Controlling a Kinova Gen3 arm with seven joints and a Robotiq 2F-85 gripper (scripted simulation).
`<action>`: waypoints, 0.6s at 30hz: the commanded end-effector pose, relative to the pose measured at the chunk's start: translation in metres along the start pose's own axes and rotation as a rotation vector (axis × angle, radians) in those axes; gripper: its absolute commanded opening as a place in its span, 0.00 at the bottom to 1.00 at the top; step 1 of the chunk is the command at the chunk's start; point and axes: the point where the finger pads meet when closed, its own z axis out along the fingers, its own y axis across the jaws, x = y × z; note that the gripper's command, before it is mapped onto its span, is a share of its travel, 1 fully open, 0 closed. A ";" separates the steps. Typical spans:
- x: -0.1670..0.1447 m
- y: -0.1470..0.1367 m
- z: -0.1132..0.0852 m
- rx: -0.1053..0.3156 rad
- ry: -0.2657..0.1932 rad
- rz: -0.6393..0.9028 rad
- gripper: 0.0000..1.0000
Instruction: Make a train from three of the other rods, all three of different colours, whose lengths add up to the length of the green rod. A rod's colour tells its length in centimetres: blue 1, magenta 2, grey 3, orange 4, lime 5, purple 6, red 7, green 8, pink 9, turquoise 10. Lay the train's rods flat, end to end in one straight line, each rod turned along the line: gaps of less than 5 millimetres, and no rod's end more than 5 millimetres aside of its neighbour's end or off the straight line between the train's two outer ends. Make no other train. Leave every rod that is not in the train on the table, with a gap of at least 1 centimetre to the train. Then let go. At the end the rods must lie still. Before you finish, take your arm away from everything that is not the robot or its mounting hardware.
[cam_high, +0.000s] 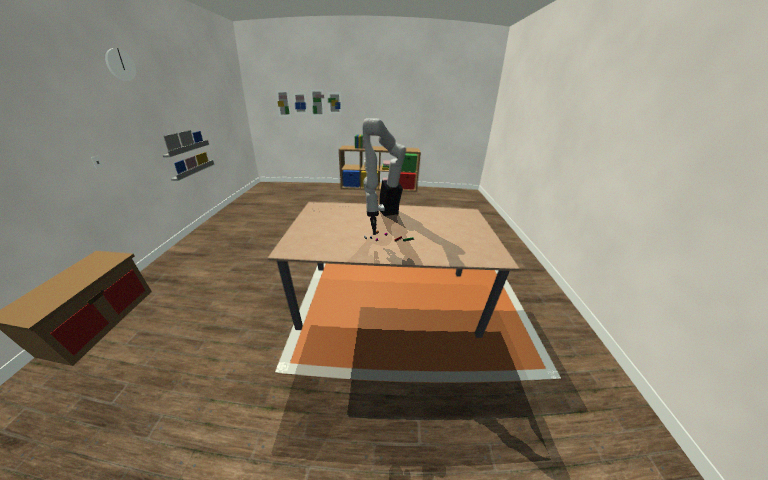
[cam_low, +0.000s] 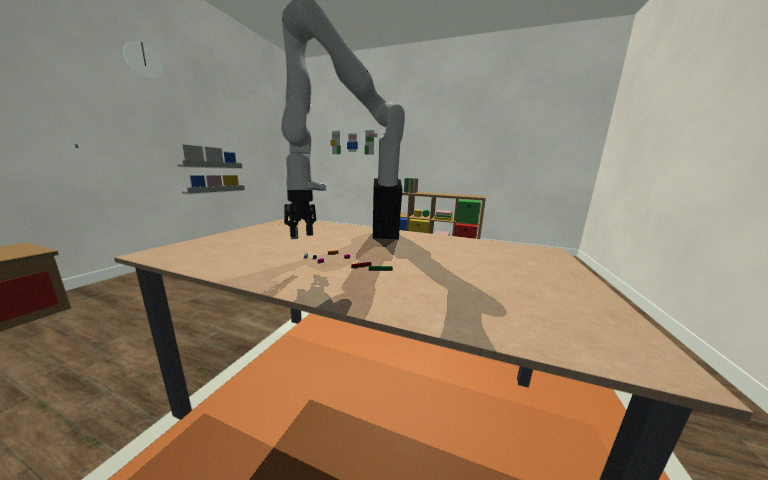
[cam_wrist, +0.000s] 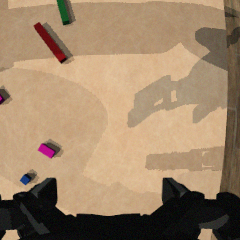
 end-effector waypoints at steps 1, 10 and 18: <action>-0.007 -0.003 -0.001 -0.001 -0.004 0.014 1.00; -0.007 -0.014 -0.001 -0.001 -0.008 0.086 1.00; -0.007 -0.014 -0.001 -0.001 -0.008 0.086 1.00</action>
